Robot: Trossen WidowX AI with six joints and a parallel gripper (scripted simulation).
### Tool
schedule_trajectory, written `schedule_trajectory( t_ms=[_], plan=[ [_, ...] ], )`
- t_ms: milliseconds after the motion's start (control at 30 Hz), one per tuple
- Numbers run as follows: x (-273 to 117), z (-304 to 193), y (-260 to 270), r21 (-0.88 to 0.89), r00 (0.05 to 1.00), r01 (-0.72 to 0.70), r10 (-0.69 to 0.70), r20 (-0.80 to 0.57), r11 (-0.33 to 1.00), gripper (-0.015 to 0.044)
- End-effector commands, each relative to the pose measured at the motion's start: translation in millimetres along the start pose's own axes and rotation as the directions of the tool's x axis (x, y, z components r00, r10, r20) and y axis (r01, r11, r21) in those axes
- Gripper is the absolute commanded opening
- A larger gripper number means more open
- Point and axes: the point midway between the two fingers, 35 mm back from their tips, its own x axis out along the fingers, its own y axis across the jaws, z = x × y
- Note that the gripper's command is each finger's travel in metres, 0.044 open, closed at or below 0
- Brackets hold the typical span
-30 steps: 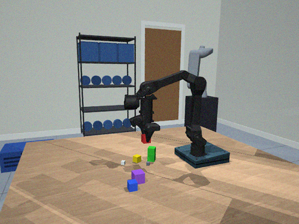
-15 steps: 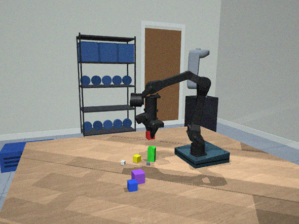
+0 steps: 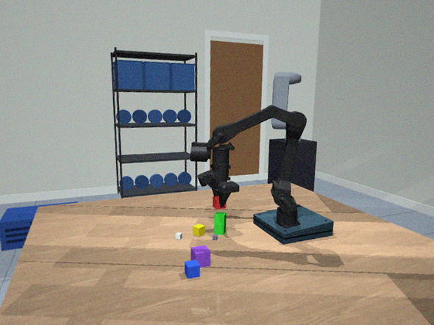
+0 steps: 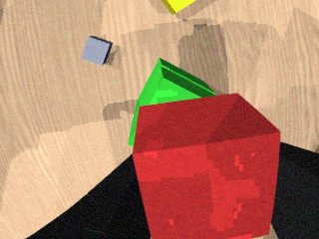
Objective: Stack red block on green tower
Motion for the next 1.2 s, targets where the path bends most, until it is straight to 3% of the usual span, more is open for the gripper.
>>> schedule_trajectory(
  t_ms=[0,1167],
  plan=[
    [13.9,-1.6,1.6,-0.004,1.0,-0.008,0.008,-0.007,1.0,0.0],
    [23.3,-2.1,2.1,-0.004,1.0,-0.008,0.008,-0.007,1.0,0.0]
  ],
)
